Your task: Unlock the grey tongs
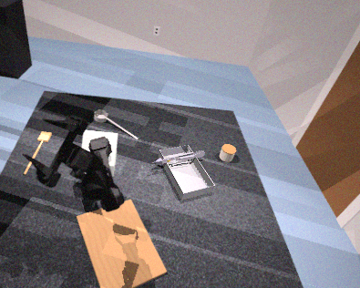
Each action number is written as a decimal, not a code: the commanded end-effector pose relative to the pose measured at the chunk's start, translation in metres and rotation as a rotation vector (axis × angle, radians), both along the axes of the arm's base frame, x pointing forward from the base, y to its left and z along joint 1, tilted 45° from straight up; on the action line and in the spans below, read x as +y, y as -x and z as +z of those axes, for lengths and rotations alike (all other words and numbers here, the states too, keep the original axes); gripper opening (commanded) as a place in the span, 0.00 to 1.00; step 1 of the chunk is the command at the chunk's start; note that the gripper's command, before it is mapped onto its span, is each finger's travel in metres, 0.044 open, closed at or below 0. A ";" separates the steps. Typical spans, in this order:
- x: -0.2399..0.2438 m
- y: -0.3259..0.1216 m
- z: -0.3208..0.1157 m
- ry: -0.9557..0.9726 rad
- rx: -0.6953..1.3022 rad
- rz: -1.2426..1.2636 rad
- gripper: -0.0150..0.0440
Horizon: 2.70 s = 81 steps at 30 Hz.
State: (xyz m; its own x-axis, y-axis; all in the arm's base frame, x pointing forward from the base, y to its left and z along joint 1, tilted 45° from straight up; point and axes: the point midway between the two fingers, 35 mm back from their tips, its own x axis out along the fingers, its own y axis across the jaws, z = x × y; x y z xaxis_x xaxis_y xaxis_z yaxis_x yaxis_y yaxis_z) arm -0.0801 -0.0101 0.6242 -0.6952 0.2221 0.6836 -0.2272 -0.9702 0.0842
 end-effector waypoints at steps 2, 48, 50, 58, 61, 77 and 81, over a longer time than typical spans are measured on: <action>0.058 0.015 -0.007 0.039 -0.063 -0.220 1.00; 0.364 -0.125 -0.169 0.475 -0.782 -1.351 1.00; 0.366 -0.129 -0.171 0.481 -0.795 -1.359 1.00; 0.388 -0.184 -0.219 0.593 -1.013 -1.470 1.00; 0.392 -0.210 -0.244 0.659 -1.104 -1.487 1.00; 0.369 -0.368 -0.412 0.912 -2.191 -1.142 1.00; 0.347 -0.396 -0.451 0.930 -2.409 -0.882 1.00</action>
State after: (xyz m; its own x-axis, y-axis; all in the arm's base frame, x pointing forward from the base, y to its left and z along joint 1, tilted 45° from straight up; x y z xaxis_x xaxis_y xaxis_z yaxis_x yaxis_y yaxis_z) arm 0.2792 0.3626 0.2172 0.5236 0.4728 -0.7087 -0.6061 -0.3779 -0.6999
